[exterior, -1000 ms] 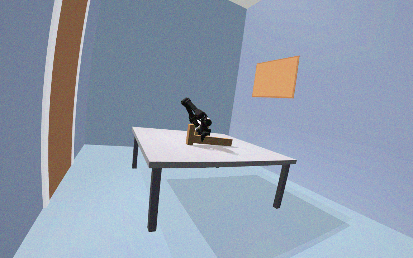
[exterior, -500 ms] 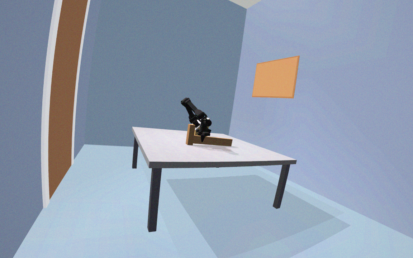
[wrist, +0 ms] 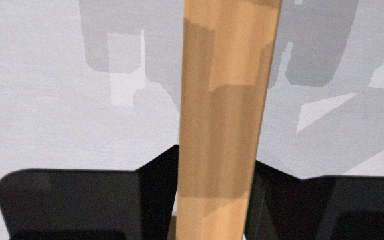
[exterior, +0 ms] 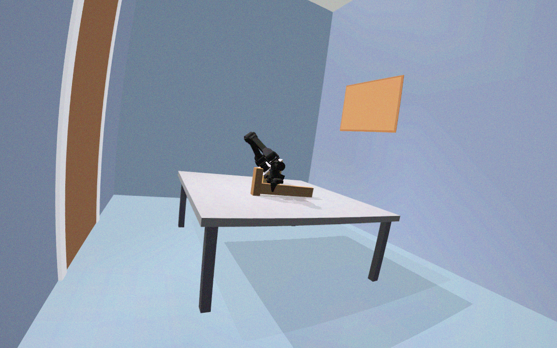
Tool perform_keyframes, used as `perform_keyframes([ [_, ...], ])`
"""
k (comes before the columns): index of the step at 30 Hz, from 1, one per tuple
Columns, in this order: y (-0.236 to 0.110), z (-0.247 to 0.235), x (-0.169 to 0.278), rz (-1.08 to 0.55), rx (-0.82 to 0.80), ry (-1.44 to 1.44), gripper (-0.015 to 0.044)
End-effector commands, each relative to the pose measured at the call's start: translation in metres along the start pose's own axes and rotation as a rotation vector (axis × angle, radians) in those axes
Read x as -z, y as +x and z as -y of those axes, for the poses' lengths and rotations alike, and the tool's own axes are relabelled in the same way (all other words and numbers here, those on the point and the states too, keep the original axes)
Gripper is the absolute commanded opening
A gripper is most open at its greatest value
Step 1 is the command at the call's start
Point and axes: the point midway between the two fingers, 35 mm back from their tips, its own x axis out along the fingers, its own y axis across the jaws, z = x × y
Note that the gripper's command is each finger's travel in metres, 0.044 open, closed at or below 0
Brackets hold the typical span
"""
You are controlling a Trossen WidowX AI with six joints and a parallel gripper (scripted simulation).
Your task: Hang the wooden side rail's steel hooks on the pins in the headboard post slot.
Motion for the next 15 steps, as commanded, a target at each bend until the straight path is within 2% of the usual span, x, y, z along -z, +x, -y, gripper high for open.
perform_keyframes([
  [1, -0.0012, 0.0017, -0.0005, -0.005, 0.008, 0.002, 0.0],
  [15, 0.0011, 0.0017, -0.0005, -0.005, 0.008, 0.002, 0.0],
])
